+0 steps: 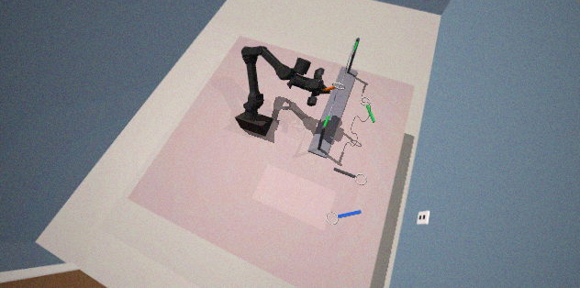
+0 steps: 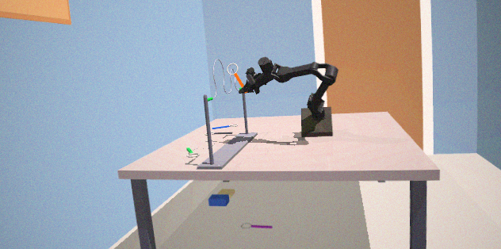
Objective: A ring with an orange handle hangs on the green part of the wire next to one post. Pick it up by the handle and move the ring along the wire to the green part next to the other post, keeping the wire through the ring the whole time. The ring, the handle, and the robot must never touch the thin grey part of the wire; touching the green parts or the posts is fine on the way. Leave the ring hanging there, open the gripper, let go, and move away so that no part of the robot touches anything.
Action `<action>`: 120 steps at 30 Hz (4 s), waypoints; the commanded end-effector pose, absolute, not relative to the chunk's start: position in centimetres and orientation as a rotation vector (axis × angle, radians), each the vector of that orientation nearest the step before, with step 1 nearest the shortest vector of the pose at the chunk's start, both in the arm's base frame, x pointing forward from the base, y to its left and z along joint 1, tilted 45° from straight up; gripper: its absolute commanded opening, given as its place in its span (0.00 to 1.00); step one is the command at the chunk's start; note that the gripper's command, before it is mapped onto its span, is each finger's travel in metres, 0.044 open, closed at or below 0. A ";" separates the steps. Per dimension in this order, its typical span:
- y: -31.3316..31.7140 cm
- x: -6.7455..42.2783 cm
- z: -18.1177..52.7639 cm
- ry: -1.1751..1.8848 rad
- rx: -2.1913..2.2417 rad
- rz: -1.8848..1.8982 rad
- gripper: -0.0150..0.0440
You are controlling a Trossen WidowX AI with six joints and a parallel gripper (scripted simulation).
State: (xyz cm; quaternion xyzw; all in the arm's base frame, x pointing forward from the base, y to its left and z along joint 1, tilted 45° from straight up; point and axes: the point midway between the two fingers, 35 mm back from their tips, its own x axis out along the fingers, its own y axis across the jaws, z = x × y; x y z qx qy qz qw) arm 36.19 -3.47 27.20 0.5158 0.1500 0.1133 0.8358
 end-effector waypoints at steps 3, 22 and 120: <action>-2.9 36.2 28.2 0.283 1.254 0.285 0.00; -2.5 36.3 31.4 0.158 1.700 0.399 0.00; 3.3 37.9 21.8 0.144 1.510 0.293 0.00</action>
